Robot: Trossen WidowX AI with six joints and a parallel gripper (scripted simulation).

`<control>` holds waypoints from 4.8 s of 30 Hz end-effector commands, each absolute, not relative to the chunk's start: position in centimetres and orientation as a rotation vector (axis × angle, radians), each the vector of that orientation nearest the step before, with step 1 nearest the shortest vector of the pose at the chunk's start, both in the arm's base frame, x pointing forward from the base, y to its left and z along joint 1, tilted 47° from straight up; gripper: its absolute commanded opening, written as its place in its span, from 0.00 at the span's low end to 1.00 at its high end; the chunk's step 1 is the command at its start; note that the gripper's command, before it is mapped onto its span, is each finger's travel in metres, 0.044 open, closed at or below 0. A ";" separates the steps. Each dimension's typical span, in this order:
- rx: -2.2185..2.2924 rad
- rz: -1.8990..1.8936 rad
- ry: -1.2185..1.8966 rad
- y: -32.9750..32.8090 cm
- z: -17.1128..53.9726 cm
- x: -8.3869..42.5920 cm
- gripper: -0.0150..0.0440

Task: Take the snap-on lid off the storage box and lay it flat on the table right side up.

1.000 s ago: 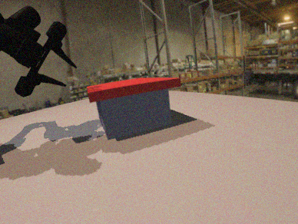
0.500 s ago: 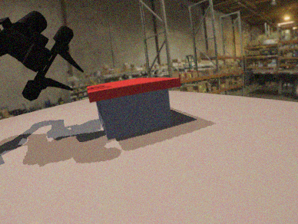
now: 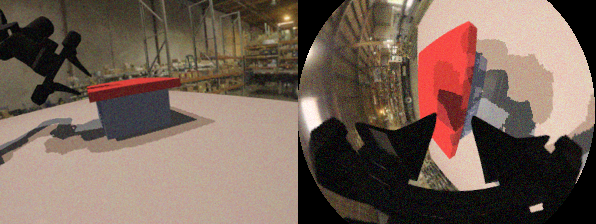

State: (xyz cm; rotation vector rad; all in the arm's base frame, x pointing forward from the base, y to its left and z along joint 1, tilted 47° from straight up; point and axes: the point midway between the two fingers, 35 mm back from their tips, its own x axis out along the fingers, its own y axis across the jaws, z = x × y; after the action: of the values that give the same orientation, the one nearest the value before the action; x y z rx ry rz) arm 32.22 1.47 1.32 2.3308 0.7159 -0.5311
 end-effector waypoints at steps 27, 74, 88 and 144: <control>2.338 -0.535 0.709 2.5 -0.4 34.1 0.42; 2.335 -0.528 0.718 2.1 0.2 33.9 0.25; 2.335 -0.528 0.717 1.9 0.4 33.8 0.25; 2.336 -0.531 0.721 1.5 0.7 33.9 0.25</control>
State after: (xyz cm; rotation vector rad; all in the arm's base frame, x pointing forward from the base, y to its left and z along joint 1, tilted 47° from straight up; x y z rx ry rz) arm 33.91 1.51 0.77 2.3352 0.7203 -0.5277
